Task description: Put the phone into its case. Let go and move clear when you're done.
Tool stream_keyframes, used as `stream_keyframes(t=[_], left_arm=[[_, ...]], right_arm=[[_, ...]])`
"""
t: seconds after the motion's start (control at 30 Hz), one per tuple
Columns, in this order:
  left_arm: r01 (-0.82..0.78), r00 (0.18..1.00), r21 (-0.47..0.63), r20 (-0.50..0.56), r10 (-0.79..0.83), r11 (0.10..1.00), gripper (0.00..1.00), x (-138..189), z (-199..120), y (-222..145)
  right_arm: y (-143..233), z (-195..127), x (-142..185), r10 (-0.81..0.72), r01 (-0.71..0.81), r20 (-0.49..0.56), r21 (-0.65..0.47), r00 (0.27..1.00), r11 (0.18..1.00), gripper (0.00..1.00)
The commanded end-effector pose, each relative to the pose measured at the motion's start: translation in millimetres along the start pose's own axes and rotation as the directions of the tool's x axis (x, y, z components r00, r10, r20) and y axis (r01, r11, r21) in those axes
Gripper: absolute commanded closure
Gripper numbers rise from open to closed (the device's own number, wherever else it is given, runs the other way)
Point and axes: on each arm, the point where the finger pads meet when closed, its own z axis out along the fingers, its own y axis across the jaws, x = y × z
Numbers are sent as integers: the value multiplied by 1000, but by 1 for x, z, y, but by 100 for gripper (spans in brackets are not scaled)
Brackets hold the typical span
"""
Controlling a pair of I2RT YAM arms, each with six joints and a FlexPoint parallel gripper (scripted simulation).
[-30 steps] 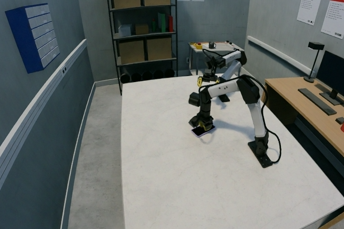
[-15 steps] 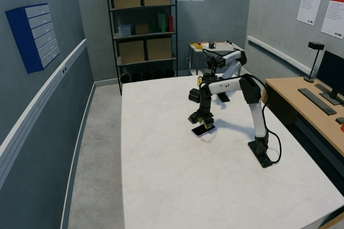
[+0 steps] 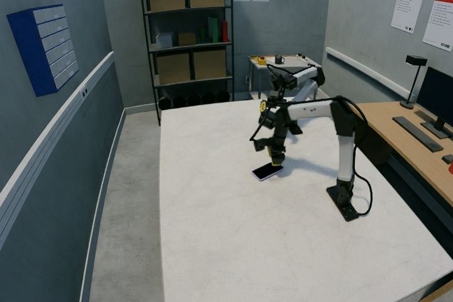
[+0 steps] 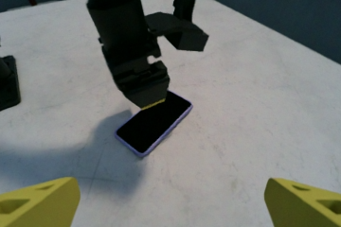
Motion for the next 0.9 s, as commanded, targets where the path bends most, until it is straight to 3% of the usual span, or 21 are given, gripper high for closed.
stream_keyframes(t=[0.0,0.17,0.23,0.47,0.87], left_arm=[[-272,955,84,144,259,959,39,-8,-29,-3],[-489,857,95,238,458,867,39,-3,-51,1],[-489,857,95,238,458,867,39,-3,-51,1],[-644,739,85,325,590,760,39,4,-73,9],[-640,740,79,334,585,764,39,1,-75,10]], right_arm=[[8,-2,-15,-50,53,60,-49,997,997,0],[17,-3,-23,-69,80,104,-101,992,992,0],[17,-3,-23,-69,80,104,-101,992,992,0],[24,-5,-32,-65,86,144,-142,987,986,0],[27,-6,-32,-63,87,148,-158,987,984,0]])
